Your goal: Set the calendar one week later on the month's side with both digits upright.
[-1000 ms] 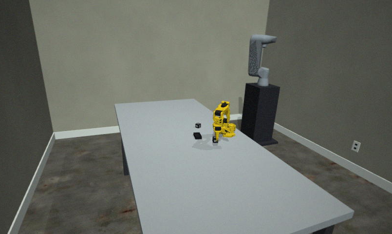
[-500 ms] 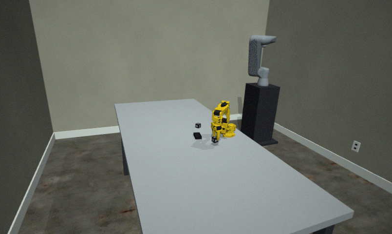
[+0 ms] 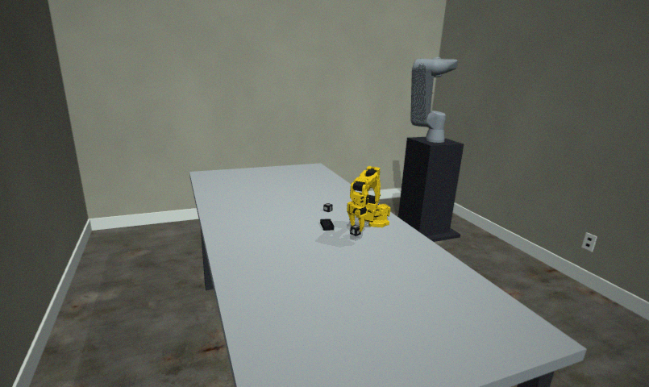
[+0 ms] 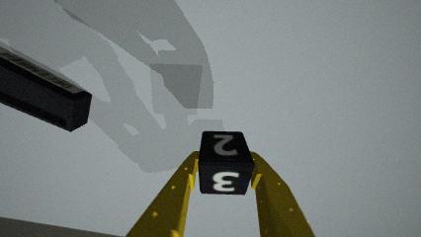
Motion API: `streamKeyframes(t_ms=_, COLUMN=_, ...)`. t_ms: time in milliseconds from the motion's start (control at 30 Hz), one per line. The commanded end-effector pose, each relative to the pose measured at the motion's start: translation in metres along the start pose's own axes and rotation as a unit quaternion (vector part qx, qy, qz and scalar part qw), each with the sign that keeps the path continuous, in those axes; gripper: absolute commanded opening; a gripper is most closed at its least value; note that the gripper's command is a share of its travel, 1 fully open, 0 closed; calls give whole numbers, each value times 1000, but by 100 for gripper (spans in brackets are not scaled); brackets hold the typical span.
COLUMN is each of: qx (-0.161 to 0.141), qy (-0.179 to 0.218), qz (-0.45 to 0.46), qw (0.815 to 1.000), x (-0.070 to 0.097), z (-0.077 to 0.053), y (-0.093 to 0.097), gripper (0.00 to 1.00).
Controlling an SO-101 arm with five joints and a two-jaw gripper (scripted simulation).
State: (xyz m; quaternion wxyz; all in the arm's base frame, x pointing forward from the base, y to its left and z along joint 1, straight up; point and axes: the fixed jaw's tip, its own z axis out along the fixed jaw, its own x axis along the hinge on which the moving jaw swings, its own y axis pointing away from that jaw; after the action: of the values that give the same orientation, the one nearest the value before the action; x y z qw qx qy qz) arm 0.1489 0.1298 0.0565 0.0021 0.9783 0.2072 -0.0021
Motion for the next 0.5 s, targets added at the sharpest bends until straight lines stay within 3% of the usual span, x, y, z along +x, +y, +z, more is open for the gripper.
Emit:
streamKeyframes(t_ms=0, qx=10, qy=30, qz=-28, qw=999, x=6, z=-8, y=0, gripper=0)
streamKeyframes(t_ms=467, qx=8, qy=31, qz=-83, qw=996, x=6, z=-8, y=2, gripper=0)
